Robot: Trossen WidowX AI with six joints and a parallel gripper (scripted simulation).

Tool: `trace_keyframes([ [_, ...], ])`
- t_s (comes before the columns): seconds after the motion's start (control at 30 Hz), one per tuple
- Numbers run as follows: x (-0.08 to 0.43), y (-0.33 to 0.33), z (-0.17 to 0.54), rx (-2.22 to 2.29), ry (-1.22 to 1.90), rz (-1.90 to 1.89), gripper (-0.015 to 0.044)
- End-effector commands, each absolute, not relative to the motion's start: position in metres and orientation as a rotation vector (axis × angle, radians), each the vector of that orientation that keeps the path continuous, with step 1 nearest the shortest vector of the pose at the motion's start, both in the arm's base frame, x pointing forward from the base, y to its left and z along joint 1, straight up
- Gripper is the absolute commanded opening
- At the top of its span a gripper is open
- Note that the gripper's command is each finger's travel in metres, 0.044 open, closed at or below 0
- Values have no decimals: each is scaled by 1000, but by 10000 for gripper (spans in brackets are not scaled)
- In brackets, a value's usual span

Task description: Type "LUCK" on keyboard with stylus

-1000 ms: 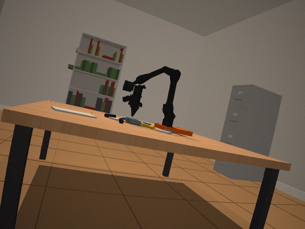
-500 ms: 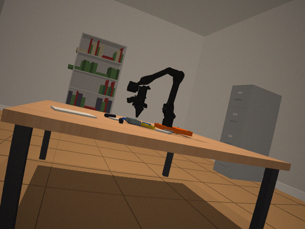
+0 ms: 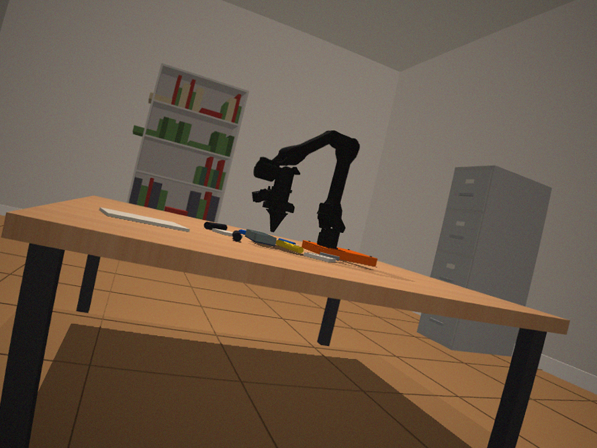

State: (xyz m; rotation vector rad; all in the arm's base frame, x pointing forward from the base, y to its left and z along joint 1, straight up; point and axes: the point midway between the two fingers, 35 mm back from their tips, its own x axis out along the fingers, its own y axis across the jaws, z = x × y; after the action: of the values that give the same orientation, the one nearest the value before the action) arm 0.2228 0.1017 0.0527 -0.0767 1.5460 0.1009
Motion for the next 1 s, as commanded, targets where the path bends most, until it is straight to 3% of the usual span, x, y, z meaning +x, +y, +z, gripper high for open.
trace_keyframes([
  [0.0,222,112,54,-67,1541,90,0],
  [0.27,222,112,56,-67,1541,90,0],
  [0.47,221,111,114,-67,1541,90,0],
  [0.77,222,112,109,-68,1537,99,0],
  [0.9,222,112,109,-68,1537,99,105],
  [0.97,222,112,109,-68,1537,99,53],
])
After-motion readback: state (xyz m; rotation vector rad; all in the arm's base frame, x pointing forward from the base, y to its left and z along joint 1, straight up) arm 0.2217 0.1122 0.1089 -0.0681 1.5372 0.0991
